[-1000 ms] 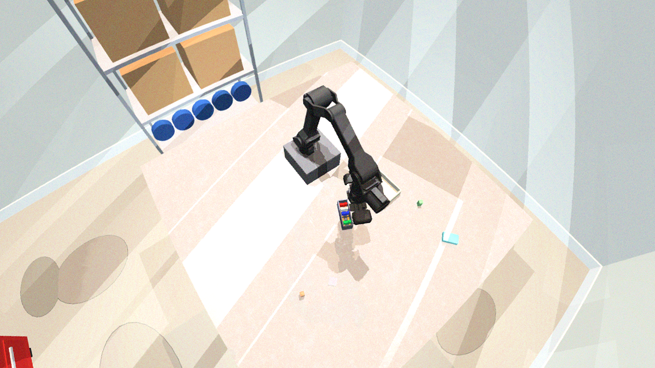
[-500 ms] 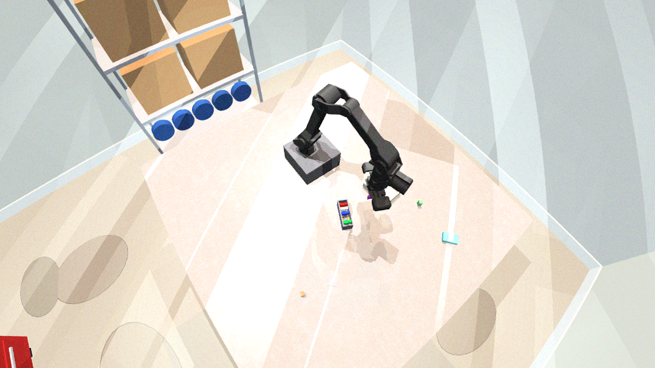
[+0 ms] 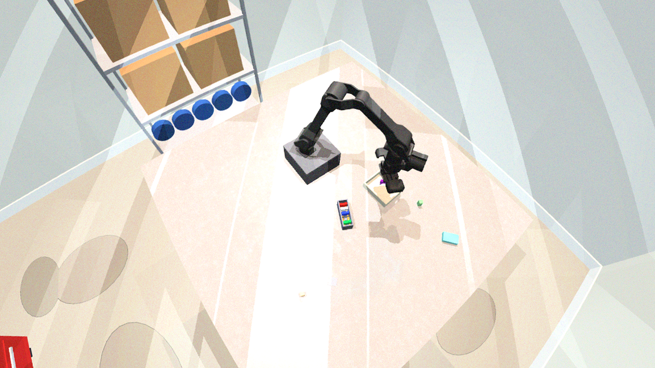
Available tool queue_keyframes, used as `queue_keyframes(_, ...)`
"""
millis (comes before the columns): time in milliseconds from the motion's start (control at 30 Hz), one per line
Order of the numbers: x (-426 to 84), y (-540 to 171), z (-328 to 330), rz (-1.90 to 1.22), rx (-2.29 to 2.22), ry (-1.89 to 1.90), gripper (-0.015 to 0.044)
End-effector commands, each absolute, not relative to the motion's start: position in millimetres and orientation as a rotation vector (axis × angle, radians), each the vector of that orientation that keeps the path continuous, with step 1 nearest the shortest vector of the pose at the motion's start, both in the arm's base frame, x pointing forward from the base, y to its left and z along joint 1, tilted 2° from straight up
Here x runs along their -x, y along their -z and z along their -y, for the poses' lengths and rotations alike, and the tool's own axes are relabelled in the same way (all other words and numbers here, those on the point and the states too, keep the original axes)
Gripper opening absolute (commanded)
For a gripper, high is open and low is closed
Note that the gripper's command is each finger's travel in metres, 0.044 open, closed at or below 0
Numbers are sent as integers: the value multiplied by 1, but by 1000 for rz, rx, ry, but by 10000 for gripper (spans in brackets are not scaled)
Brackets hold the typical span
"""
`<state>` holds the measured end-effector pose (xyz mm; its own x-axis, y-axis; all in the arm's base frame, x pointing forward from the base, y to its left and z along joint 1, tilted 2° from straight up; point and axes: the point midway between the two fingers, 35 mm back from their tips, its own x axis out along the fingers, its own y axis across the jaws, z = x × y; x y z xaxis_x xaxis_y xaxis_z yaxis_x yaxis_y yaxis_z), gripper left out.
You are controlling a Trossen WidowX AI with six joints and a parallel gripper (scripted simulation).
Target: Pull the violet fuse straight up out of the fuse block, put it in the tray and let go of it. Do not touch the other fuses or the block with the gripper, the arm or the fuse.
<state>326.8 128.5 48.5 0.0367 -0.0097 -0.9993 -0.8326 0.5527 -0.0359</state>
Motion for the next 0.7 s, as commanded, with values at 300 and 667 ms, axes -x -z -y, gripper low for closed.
queue_keyframes(300,-325,-38,-143,-1403,786,-736,0)
queue_keyframes(667,-326,-20,-142,-1403,786,-736,0)
